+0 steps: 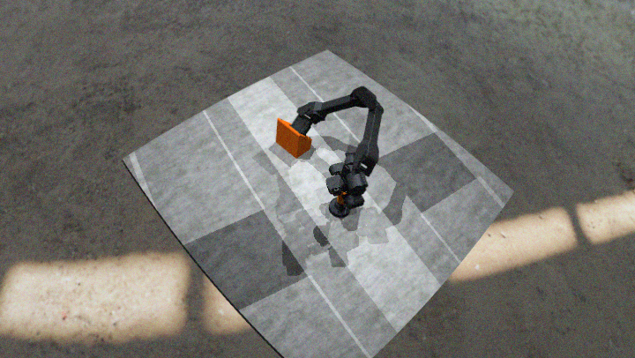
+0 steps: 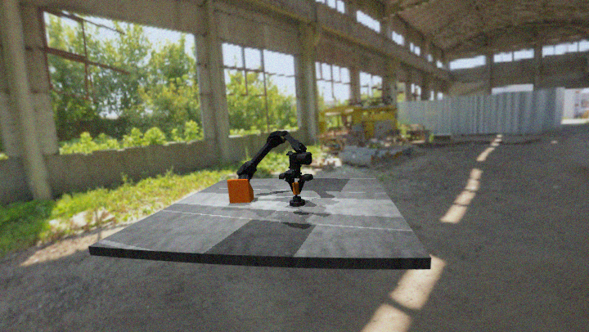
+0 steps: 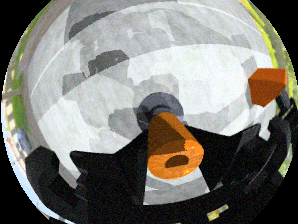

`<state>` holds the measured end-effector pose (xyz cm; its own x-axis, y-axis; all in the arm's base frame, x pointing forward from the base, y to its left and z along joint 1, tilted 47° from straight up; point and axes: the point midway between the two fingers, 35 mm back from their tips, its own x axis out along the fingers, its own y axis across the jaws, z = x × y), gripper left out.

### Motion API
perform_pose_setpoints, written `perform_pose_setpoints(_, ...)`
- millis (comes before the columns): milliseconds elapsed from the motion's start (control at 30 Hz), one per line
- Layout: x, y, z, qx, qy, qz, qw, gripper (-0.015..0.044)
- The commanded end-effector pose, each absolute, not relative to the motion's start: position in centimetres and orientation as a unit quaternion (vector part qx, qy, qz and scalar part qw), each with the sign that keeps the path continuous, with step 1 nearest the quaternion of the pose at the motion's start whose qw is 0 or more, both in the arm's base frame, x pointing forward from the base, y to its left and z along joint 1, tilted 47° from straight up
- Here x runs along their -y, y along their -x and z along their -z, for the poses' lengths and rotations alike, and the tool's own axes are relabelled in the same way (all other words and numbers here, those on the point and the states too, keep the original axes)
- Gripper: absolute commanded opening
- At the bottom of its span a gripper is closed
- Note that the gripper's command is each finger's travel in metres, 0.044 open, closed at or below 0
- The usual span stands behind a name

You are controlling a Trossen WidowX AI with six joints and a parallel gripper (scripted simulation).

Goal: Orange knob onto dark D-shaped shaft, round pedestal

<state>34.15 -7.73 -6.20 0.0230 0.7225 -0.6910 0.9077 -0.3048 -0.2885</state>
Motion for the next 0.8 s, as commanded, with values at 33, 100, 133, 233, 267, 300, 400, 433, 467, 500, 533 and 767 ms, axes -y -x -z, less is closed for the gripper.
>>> perform_pose_setpoints(33, 7.68, -34.22, 6.24, -0.576, -0.706, 0.394, 0.116, 0.0000)
perform_pose_setpoints(100, 7.68, -34.24, 6.24, -0.576, -0.706, 0.394, 0.116, 0.0000)
perform_pose_setpoints(133, 7.66, -34.24, 6.27, -0.576, -0.706, 0.394, 0.116, 0.0000)
perform_pose_setpoints(233, 7.66, -34.24, 6.27, -0.576, -0.706, 0.394, 0.116, 0.0000)
perform_pose_setpoints(267, 7.66, -34.24, 6.27, -0.576, -0.706, 0.394, 0.116, 0.0000)
perform_pose_setpoints(300, 7.77, -34.23, 6.18, -0.576, -0.706, 0.394, 0.116, 0.0000)
perform_pose_setpoints(400, 7.99, -34.23, 5.98, -0.576, -0.706, 0.394, 0.116, 0.0000)
perform_pose_setpoints(433, 8.01, -34.23, 5.94, -0.576, -0.706, 0.394, 0.116, 0.0000)
perform_pose_setpoints(467, 8.04, -34.24, 5.91, -0.576, -0.706, 0.394, 0.116, 0.0000)
perform_pose_setpoints(500, 8.04, -34.24, 5.91, -0.574, -0.707, 0.397, 0.113, 0.0000)
perform_pose_setpoints(533, 8.04, -34.25, 5.91, -0.571, -0.708, 0.402, 0.107, 0.0000)
perform_pose_setpoints(767, 7.86, -34.20, 6.08, -0.532, -0.715, 0.452, 0.041, 0.0000)
